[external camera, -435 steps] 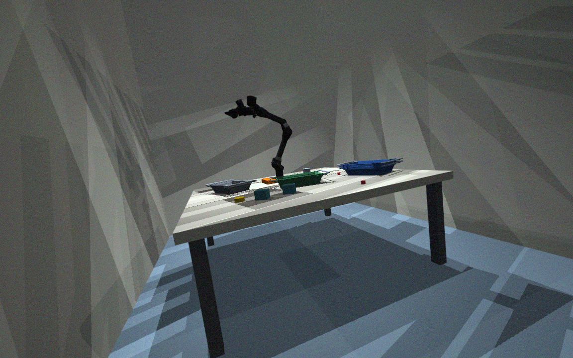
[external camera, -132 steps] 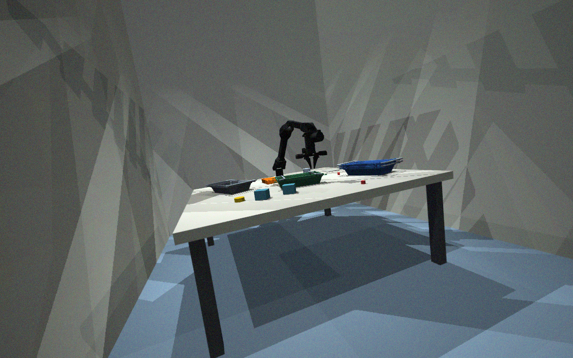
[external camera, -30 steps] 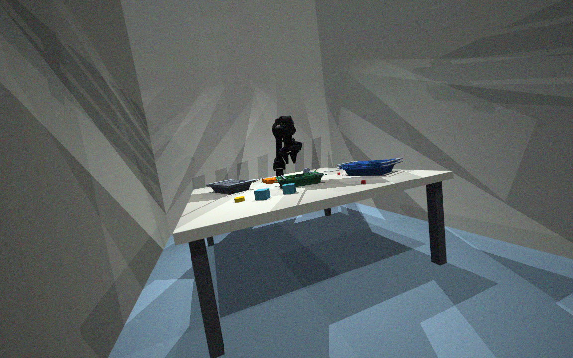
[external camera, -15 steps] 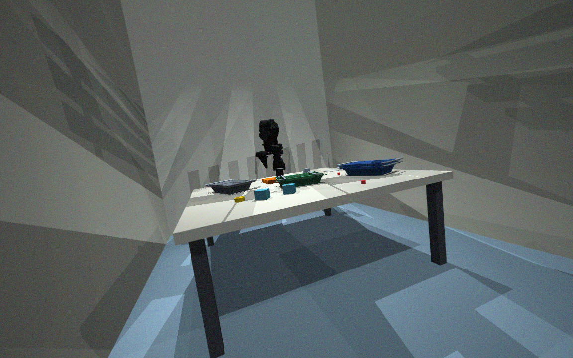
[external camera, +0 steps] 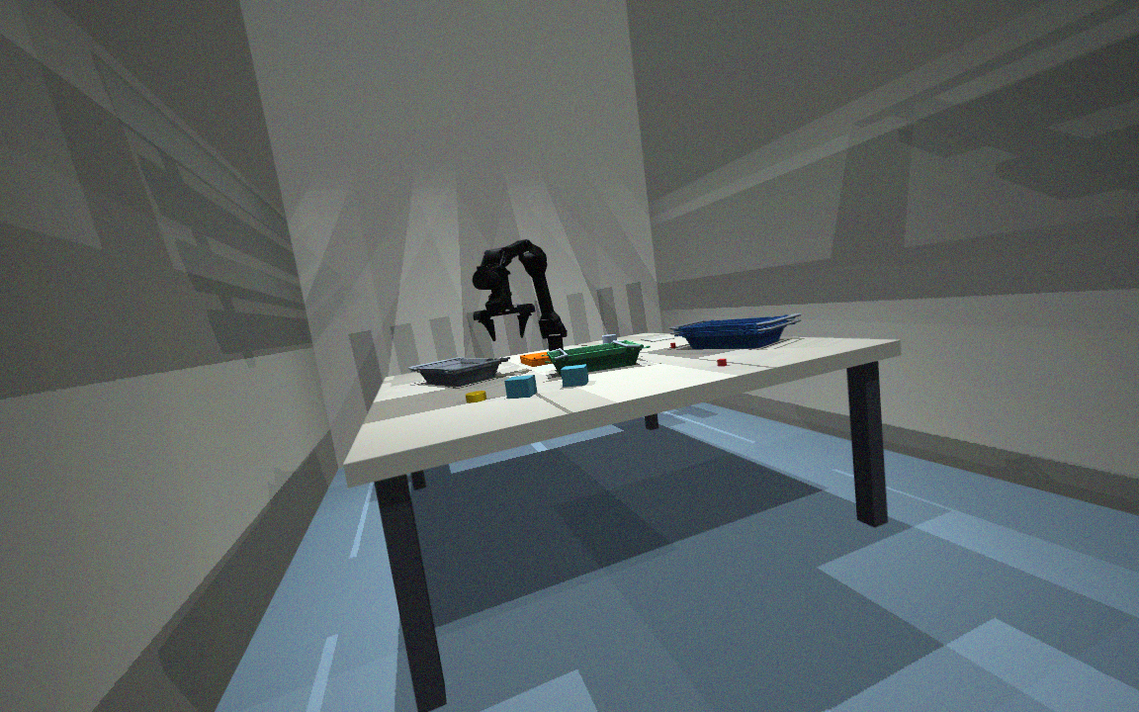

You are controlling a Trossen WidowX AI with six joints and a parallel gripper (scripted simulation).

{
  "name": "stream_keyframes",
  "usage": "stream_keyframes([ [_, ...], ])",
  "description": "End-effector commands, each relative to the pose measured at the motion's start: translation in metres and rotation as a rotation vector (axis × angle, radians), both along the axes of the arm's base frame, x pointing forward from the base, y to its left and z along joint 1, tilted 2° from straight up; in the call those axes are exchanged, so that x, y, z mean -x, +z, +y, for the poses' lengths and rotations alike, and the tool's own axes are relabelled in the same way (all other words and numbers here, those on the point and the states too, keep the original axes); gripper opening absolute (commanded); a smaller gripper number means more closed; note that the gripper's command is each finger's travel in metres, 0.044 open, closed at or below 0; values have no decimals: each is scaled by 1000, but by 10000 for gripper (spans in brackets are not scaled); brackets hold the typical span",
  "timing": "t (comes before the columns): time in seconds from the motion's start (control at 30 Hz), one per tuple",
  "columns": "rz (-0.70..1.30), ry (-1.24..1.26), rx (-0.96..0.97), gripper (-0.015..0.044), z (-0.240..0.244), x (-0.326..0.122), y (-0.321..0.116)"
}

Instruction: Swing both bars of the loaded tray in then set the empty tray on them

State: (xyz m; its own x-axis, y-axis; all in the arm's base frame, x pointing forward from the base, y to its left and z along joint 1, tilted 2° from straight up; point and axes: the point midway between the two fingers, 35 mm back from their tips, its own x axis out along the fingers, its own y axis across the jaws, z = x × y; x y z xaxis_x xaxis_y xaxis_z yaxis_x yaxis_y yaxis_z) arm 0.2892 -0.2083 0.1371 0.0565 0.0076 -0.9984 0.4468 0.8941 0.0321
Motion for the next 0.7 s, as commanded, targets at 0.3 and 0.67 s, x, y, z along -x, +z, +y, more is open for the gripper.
stream_keyframes([
  [0.3, 27, -1352, -40, 440, -74, 117, -22],
  [0.67, 38, -2178, -78, 440, -91, 186, -33],
])
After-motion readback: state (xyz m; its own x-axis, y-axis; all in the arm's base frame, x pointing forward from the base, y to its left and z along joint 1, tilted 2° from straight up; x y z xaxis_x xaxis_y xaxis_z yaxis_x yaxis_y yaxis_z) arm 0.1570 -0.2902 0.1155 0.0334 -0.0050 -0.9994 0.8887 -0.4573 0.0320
